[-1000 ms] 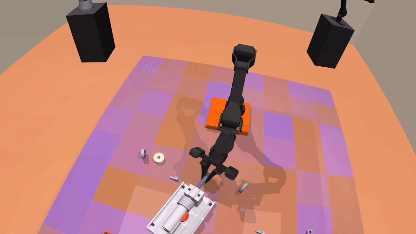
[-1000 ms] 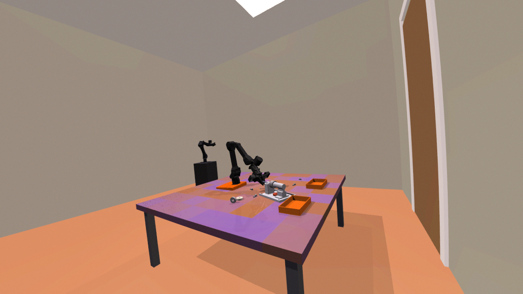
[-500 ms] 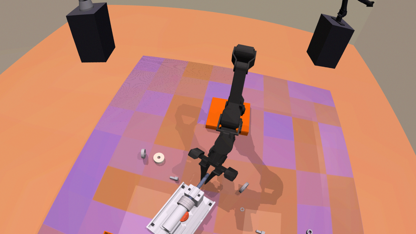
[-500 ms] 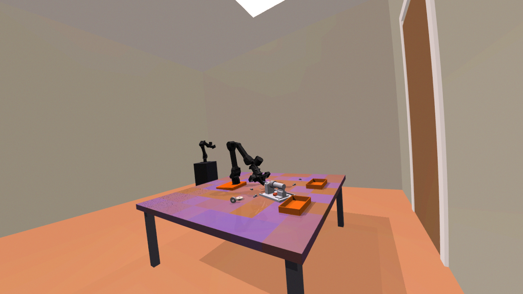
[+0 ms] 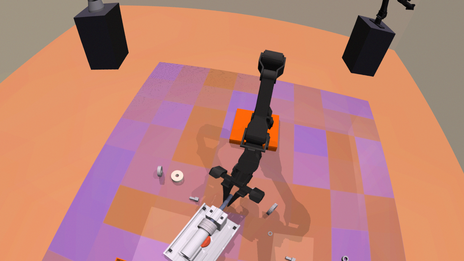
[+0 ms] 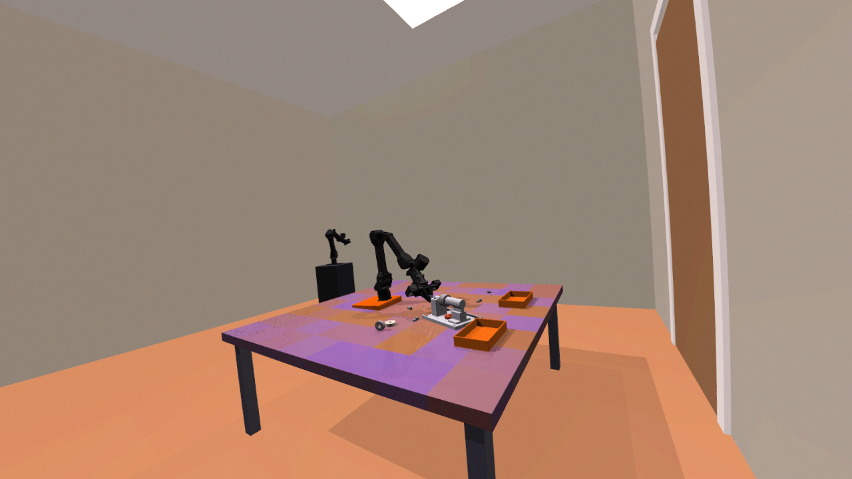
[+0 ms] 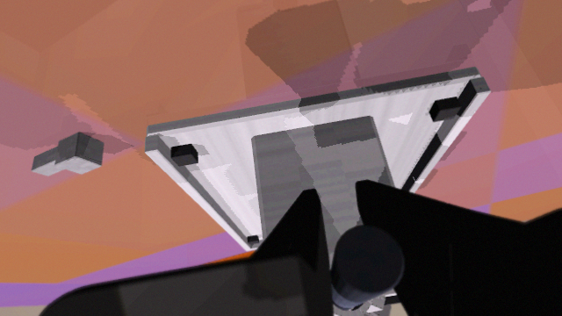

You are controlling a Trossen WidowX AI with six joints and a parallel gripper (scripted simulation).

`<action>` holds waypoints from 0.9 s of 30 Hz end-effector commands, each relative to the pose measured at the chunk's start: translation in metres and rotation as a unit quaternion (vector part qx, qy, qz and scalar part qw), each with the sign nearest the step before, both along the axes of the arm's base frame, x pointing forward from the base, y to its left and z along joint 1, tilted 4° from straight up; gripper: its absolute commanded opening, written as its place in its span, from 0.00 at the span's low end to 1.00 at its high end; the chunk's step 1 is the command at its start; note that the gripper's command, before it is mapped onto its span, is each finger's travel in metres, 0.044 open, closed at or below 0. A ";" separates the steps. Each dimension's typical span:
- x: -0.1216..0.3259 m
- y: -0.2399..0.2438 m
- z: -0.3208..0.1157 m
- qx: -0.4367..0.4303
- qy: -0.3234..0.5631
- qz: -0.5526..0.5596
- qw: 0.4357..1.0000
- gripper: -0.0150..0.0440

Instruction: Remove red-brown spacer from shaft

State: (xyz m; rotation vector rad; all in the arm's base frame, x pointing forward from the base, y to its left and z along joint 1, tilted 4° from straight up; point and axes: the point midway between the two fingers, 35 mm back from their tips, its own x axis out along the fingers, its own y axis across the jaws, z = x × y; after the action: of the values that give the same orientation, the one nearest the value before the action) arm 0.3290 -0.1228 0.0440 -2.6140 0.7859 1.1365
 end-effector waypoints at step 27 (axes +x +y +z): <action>0.009 -0.005 0.001 -0.001 -0.001 0.001 1.000 0.25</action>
State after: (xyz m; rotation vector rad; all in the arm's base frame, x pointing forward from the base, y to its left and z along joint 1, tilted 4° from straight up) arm 0.3363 -0.1275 0.0440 -2.6143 0.7860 1.1361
